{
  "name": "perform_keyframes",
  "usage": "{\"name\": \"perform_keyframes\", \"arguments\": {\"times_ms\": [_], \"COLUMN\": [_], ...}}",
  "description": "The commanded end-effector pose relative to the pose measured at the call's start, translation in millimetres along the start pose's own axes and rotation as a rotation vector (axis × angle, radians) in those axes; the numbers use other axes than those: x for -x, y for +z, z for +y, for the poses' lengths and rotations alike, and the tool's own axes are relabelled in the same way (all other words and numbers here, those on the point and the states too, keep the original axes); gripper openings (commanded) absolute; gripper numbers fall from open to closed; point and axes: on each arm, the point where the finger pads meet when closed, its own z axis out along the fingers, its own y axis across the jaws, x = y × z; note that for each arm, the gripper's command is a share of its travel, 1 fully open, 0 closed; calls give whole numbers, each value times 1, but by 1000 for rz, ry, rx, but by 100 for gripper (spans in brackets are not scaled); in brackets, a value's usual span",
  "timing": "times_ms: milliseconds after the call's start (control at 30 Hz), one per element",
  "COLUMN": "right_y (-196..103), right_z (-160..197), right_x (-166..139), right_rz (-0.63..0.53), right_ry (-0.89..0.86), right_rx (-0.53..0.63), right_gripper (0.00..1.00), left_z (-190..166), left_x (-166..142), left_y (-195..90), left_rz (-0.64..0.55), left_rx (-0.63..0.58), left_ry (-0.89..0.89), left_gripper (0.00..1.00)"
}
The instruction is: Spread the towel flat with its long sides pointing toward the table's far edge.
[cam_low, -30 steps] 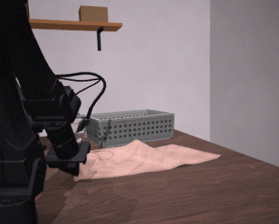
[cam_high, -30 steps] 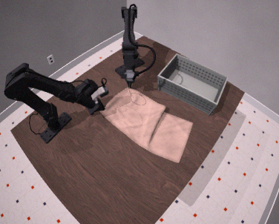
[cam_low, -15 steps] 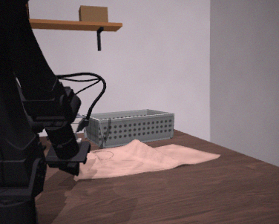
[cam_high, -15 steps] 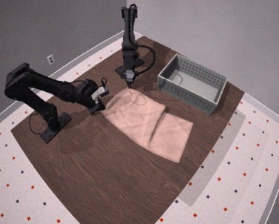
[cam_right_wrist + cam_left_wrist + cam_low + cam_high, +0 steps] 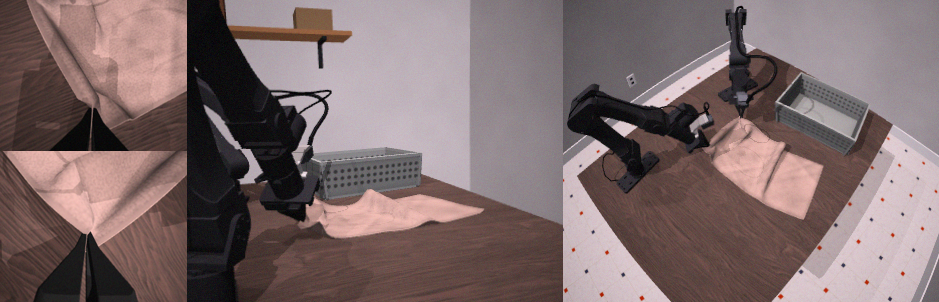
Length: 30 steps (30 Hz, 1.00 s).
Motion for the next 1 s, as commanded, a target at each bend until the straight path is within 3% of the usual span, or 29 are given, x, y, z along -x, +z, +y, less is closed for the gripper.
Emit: {"name": "perform_keyframes", "arguments": {"times_ms": [0, 167, 200, 267, 300, 433, 467, 533, 567, 633, 667, 733, 767, 833, 867, 967], "right_y": [-20, -29, -34, -34, -46, -46, -59, -59, -73, -73, -88, -88, -103, -103, -118, -118], "right_z": [-22, -37, -54, -54, -73, -72, -92, -93, -114, -114, -136, -136, -159, -159, -181, -181], "right_x": [24, 38, 51, 51, 70, 70, 92, 91, 114, 114, 137, 137, 161, 161, 185, 185], "right_rz": [-8, 2, 28, 28, 28, 27, 27, 27, 27, 27, 26, 26, 26, 26, 25, 25], "right_ry": [48, 87, 128, 128, 170, 170, 211, 211, 251, 251, 290, 290, 325, 325, 359, 359], "right_rx": [-54, -82, -110, -110, -140, -134, -164, -169, -198, -198, -226, -226, -251, -251, -275, -275], "right_gripper": [0, 0, 0, 0, 0, 0, 0, 0, 0, 0, 0, 0, 0, 0, 0, 0], "left_z": [16, 27, 39, 39, 52, 52, 67, 68, 83, 83, 99, 99, 115, 115, 132, 132], "left_x": [36, 56, 78, 78, 102, 102, 129, 128, 156, 156, 185, 185, 214, 214, 244, 244], "left_y": [-13, -21, -30, -30, -40, -40, -50, -50, -61, -61, -73, -73, -85, -85, -97, -97], "left_rz": [-42, -42, -42, -42, -43, -43, -43, -42, -43, -43, -43, -43, -44, -43, -44, -44], "left_rx": [42, 65, 81, 85, 103, 104, 123, 131, 148, 151, 165, 167, 181, 183, 195, 196], "left_ry": [-50, -82, -114, -114, -145, -145, -175, -175, -202, -202, -228, -228, -251, -251, -272, -272], "left_gripper": [0, 0, 0, 0, 0, 0, 0, 0, 0, 0, 0, 0, 0, 0, 0, 0]}}
